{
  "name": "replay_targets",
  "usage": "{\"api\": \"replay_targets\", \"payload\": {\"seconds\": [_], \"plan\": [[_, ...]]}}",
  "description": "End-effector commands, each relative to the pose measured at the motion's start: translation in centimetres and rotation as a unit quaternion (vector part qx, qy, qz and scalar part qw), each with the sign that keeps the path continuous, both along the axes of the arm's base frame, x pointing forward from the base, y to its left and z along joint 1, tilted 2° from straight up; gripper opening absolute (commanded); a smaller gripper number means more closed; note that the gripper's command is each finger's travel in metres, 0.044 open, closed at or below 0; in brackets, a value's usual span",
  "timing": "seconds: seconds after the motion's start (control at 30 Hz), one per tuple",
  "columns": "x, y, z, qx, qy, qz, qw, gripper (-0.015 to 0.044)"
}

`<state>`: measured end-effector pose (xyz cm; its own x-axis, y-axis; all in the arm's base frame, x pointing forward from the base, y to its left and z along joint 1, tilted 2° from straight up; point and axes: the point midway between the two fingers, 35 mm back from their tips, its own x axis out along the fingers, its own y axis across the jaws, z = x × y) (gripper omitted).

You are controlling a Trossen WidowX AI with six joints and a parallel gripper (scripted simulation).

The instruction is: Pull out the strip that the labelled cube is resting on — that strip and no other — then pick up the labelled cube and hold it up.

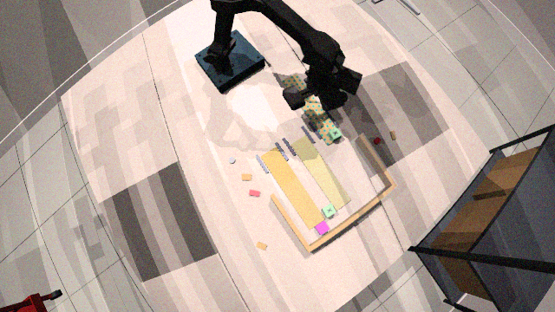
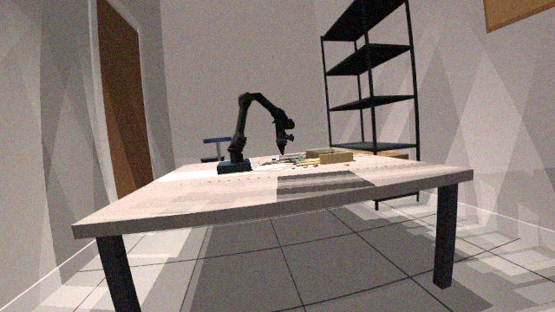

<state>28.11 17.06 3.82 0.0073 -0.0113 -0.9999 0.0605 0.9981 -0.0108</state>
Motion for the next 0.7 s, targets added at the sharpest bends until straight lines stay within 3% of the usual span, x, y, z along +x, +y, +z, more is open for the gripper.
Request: {"api": "replay_targets", "payload": {"seconds": [0.0,0.67], "plan": [[1.6,0.0,0.2,-0.001,-0.002,0.0,1.0,0.044],[7.8,0.2,1.2,-0.001,-0.005,0.0,1.0,0.044]]}}
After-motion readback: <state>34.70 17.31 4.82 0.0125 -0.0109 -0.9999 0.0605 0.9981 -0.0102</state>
